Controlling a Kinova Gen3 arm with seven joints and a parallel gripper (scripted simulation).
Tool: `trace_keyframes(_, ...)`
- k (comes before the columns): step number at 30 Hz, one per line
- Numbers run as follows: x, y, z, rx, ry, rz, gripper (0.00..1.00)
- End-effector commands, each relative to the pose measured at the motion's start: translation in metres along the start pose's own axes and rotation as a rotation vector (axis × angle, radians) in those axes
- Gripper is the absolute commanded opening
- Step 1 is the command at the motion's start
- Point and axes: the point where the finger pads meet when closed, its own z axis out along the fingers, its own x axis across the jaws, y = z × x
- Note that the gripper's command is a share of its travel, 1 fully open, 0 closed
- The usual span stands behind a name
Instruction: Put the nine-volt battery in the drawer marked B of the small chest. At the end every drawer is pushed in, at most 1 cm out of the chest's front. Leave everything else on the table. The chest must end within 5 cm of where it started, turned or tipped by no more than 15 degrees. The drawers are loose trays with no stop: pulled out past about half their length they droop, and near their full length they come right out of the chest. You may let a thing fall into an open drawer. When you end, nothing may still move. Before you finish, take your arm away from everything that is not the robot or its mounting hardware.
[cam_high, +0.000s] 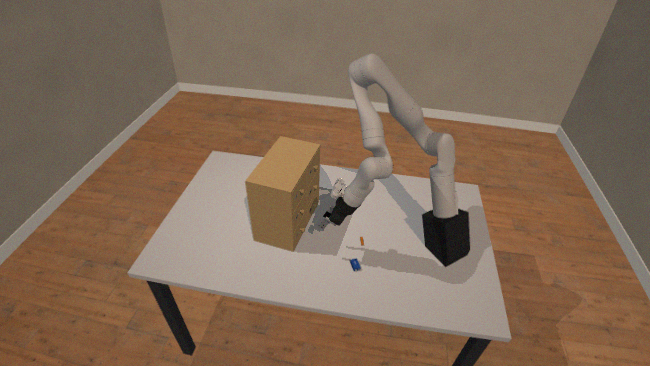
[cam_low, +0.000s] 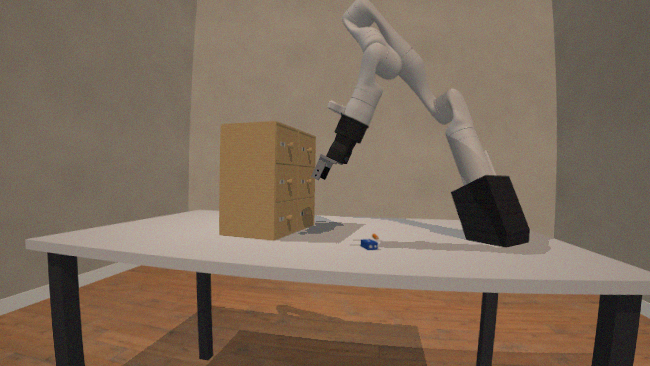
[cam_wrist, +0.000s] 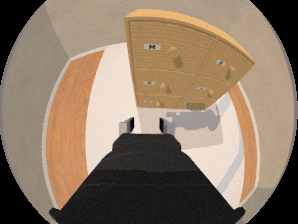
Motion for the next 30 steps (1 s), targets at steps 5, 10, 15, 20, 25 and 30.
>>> trace_keyframes(5,0.001,-0.008,-0.006,-0.028,-0.005,0.02,1.0)
trace_keyframes(10,0.001,-0.007,-0.01,-0.069,-0.005,0.02,1.0)
trace_keyframes(15,0.001,-0.007,-0.014,-0.109,-0.005,0.02,1.0)
trace_keyframes(20,0.001,-0.006,-0.017,-0.14,-0.007,0.02,1.0)
trace_keyframes(25,0.001,-0.006,-0.02,-0.171,-0.006,0.02,1.0)
trace_keyframes(30,0.001,-0.005,-0.024,-0.208,-0.007,0.02,1.0)
